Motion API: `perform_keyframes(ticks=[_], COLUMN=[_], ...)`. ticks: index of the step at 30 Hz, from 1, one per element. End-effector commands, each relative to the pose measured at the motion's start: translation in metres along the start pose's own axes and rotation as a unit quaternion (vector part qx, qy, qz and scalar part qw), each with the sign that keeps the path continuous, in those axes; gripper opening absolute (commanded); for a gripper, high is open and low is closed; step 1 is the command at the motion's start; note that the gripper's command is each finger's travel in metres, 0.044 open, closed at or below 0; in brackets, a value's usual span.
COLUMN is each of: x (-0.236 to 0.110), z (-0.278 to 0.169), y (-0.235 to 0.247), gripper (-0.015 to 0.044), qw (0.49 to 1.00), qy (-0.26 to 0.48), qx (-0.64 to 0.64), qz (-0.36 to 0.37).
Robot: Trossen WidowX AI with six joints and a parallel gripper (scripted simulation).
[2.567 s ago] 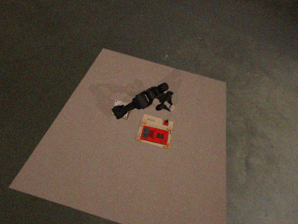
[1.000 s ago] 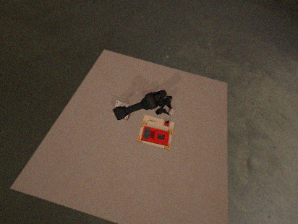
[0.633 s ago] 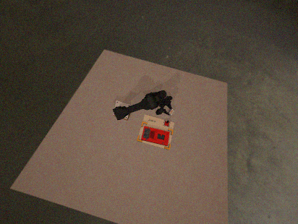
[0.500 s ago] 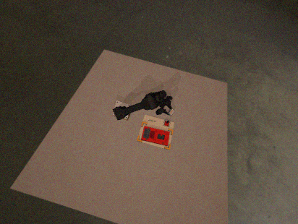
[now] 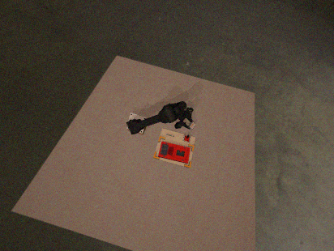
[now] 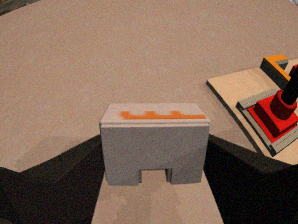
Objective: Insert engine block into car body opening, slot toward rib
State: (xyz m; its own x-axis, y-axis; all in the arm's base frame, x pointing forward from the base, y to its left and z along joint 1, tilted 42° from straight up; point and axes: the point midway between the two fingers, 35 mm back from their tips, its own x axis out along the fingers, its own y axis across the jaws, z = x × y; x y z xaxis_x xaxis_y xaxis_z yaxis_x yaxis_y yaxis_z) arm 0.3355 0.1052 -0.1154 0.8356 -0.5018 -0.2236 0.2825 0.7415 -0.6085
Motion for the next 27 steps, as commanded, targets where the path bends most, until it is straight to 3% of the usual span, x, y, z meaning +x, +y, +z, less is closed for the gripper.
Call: perform_keyframes(ticks=[1,17,27], x=[0.0,0.0,-0.015], z=[0.0,0.0,0.004], y=[0.0,0.0,0.001], gripper=[0.0026,0.044,0.044], qw=[1.0,1.0,1.0], qy=[0.0,0.0,0.005], qx=[0.0,0.0,-0.006], qz=[0.0,0.0,0.001])
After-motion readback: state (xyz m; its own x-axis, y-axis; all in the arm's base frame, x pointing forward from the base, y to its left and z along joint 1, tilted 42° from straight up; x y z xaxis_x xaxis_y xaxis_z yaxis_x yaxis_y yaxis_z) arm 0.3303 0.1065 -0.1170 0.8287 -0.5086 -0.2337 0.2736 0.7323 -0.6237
